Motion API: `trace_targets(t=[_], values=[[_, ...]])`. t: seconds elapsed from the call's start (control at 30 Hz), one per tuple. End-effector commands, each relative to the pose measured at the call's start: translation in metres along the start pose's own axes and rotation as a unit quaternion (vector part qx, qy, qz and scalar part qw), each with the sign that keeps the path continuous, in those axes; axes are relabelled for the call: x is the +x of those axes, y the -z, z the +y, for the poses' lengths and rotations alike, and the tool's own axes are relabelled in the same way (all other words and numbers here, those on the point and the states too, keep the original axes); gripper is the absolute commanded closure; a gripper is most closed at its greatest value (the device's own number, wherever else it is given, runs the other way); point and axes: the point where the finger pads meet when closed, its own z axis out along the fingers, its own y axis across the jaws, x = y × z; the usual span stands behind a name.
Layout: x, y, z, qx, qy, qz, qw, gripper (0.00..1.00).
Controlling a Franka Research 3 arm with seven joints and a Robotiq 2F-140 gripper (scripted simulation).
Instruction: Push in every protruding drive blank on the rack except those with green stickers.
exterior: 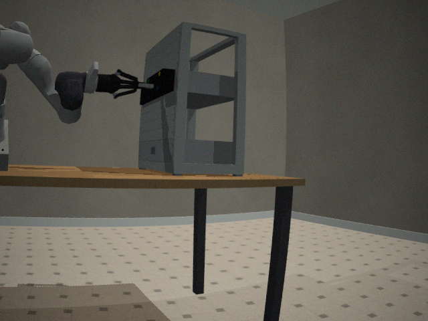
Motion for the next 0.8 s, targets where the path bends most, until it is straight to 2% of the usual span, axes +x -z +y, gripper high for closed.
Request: trace_targets(t=[0.0, 0.77], values=[[-0.0017, -0.0054, -0.0005, 0.001, 0.003, -0.002, 1.000, 1.00], [-0.0025, -0.0125, -0.0004, 0.001, 0.003, -0.002, 1.000, 1.00]])
